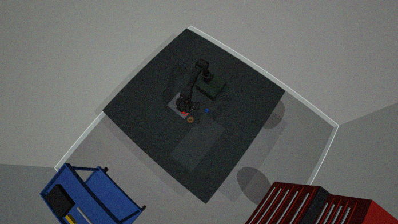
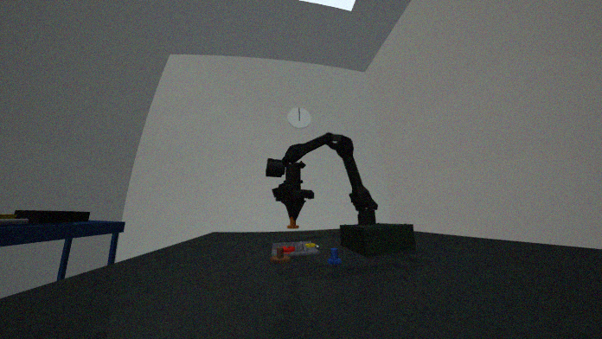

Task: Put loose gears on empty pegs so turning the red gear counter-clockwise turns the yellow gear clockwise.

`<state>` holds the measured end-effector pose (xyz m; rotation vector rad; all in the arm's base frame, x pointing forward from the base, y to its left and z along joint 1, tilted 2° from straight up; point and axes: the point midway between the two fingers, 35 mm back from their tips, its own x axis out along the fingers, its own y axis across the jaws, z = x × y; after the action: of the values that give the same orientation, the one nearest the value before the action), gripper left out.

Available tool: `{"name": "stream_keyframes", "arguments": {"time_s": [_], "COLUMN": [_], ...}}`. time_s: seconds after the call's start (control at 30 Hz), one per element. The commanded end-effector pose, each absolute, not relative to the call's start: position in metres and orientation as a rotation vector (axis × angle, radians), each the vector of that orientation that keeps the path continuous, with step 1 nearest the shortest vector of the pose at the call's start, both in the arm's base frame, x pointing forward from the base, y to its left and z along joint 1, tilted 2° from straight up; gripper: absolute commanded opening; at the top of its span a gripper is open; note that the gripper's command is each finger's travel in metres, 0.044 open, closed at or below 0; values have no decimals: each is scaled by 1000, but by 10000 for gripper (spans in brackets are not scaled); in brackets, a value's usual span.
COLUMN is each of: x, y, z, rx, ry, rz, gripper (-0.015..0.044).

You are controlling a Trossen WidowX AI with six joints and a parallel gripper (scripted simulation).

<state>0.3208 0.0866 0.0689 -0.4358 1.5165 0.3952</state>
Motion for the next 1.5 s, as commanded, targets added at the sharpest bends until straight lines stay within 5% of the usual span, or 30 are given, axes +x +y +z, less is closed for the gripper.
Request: {"name": "stream_keyframes", "arguments": {"time_s": [0.0, 1.47], "x": [322, 323], "y": [78, 0], "z": [65, 37], "rx": [-442, -461], "ry": [1519, 1530], "rz": [393, 408], "gripper": [0, 0]}}
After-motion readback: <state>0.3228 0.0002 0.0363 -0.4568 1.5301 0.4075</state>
